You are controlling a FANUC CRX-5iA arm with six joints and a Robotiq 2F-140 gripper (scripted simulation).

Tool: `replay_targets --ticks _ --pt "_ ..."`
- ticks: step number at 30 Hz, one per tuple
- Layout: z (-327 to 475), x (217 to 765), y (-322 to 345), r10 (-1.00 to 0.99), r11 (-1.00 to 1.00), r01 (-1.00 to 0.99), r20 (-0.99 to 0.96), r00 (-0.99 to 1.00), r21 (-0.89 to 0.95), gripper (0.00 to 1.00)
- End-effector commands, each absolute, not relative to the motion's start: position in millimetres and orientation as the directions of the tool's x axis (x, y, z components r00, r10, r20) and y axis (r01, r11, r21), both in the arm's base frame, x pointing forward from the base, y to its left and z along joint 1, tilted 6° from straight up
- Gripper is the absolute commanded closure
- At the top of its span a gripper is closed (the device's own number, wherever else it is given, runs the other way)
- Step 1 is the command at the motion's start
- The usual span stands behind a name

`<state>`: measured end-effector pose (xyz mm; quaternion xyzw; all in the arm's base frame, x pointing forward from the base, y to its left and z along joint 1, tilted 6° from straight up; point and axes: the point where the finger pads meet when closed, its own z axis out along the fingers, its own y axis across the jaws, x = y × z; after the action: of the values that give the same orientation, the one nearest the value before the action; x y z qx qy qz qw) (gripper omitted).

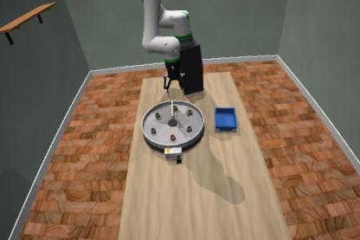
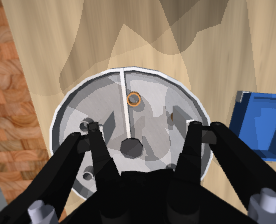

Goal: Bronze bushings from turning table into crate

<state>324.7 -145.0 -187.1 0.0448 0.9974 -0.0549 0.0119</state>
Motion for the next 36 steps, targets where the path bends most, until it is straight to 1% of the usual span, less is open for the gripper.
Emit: replay_targets --ticks 1,27,28,36 --pt "-187.1 324.8 -145.0 0.088 0.990 0.091 -0.029 -0.996 -0.108 0.93" --pt "-187.1 324.8 -145.0 0.088 0.990 0.091 -0.029 -0.996 -0.108 0.93" --pt "-187.1 324.8 -145.0 0.088 0.990 0.091 -0.029 -0.996 -0.108 0.91" --pt "-187.1 324.8 -145.0 0.088 0.990 0.091 -0.029 -0.996 -0.108 0.91"
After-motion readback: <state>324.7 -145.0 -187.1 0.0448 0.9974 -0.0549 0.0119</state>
